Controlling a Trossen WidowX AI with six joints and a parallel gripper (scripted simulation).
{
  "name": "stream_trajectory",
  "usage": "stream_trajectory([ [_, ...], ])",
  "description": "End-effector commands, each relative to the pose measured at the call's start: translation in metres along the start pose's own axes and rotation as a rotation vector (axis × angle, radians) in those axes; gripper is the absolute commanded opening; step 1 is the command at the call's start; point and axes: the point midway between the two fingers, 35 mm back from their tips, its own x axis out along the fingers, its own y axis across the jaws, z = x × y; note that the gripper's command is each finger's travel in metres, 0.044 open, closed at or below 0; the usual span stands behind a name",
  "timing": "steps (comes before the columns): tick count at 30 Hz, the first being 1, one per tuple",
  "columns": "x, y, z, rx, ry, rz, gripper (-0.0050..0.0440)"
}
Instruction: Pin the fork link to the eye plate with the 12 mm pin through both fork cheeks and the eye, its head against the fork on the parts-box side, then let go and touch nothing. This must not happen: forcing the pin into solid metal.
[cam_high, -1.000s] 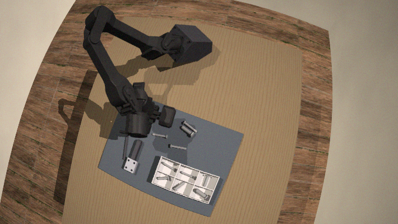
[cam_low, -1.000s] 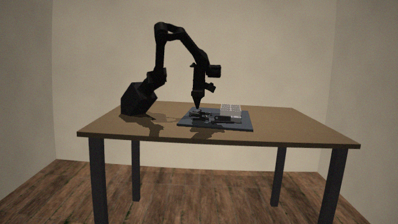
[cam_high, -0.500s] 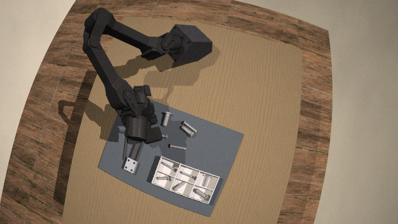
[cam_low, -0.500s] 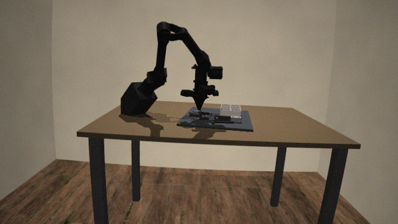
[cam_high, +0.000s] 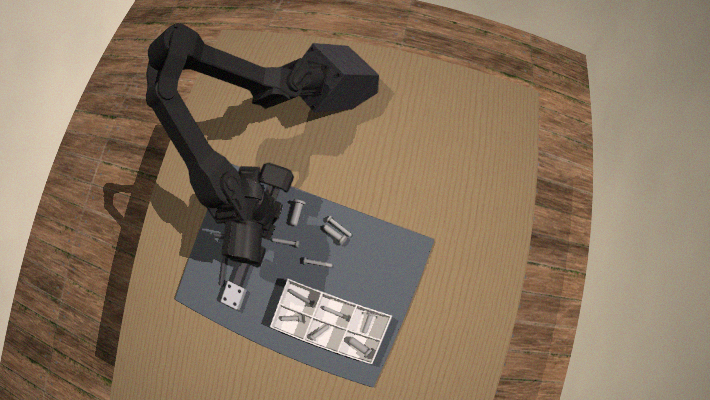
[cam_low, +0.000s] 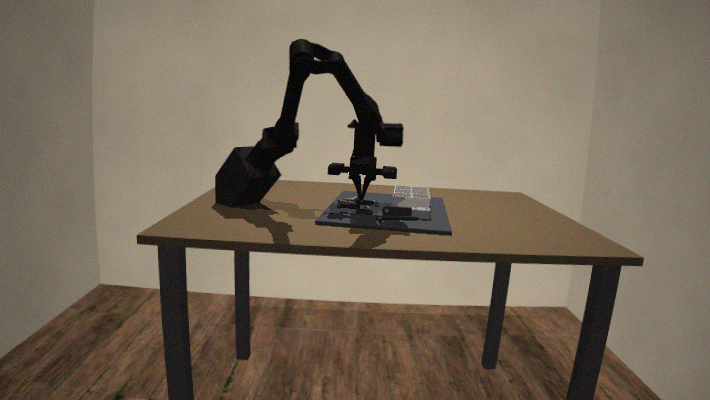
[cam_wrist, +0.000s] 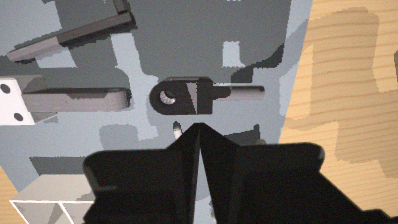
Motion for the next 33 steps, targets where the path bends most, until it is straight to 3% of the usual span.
stream_trajectory([
  [1, 0.000, 0.001, -0.001, 0.011, 0.004, 0.002, 0.0000],
  [33, 0.000, 0.000, 0.009, 0.011, 0.004, 0.002, 0.0000],
])
